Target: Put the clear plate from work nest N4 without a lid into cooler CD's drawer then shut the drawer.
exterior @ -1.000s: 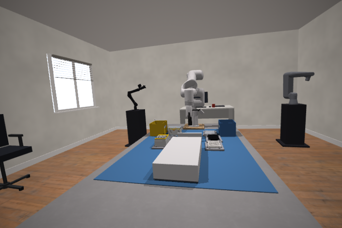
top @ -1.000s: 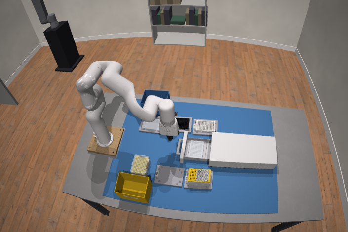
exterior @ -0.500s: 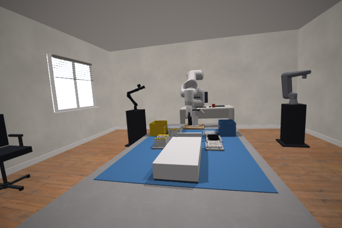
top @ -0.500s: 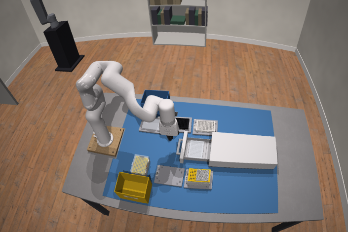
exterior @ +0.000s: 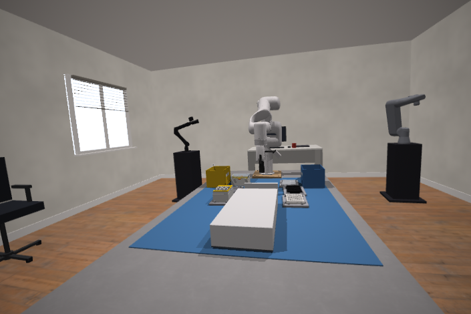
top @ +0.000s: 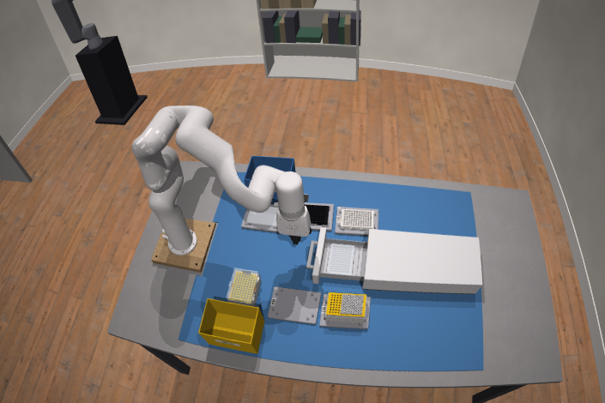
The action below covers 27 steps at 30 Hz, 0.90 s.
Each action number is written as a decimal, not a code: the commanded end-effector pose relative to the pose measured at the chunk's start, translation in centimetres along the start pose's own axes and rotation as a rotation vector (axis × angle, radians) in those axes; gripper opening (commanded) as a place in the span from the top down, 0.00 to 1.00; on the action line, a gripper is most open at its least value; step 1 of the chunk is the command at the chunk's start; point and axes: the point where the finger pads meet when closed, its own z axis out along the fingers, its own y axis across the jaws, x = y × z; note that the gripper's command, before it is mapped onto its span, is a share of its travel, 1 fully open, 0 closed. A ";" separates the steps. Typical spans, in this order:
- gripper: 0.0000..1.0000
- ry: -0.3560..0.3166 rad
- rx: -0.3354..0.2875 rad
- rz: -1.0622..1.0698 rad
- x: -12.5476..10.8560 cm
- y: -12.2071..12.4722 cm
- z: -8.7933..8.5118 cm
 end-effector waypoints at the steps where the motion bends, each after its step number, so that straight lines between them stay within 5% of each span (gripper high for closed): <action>1: 1.00 0.000 -0.004 0.000 0.0 0.1 -0.2; 10: 1.00 0.000 -0.004 0.000 0.0 0.1 -0.2; 27: 1.00 0.000 -0.004 0.000 0.0 0.1 2.3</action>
